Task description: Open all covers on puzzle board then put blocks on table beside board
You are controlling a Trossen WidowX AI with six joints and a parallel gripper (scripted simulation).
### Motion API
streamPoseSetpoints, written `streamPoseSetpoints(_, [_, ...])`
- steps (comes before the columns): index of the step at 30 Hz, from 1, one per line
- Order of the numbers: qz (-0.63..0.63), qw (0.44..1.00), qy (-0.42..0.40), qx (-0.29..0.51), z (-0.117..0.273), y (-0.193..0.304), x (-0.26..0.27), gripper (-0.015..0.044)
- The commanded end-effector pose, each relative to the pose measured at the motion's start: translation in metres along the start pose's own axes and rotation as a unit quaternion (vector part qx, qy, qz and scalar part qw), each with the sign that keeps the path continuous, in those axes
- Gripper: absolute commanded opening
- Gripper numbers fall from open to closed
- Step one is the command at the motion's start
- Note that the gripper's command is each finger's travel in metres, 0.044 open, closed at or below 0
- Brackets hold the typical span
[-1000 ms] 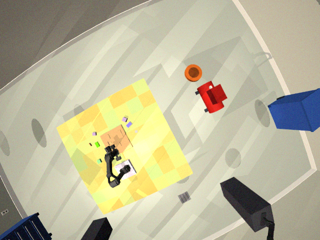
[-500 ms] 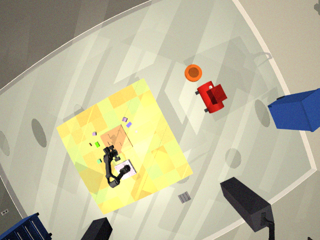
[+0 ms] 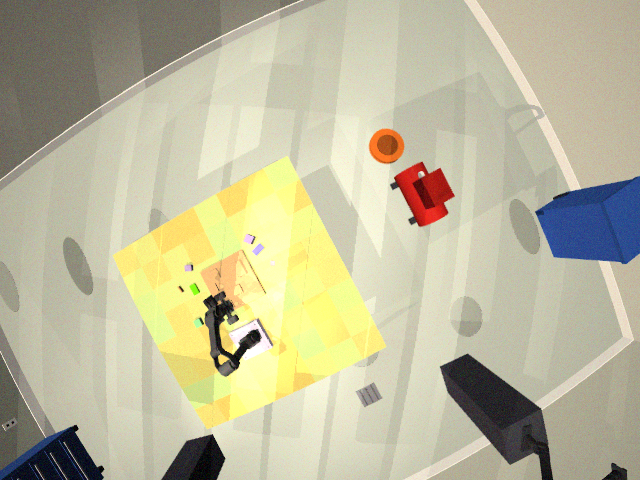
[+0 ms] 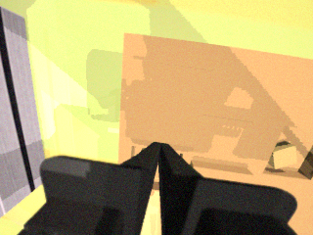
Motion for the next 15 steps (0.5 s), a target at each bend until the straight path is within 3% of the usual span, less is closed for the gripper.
streamPoseSetpoints(1, [0.000,1.000,0.000,-0.003,0.000,-0.005,0.000,0.0000])
streamPoseSetpoints(15, [0.000,1.000,0.000,-0.003,0.017,-0.007,-0.001,0.0000])
Point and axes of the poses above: the point midway between the two fingers, 35 mm back from their tips, its own z axis back along the fingers, its own x axis across the jaws, y = z × x, the point moved 6 cm from there along z, back along the fingers, and after that the axes turned 3 degrees about z, right-handed, at the moved point
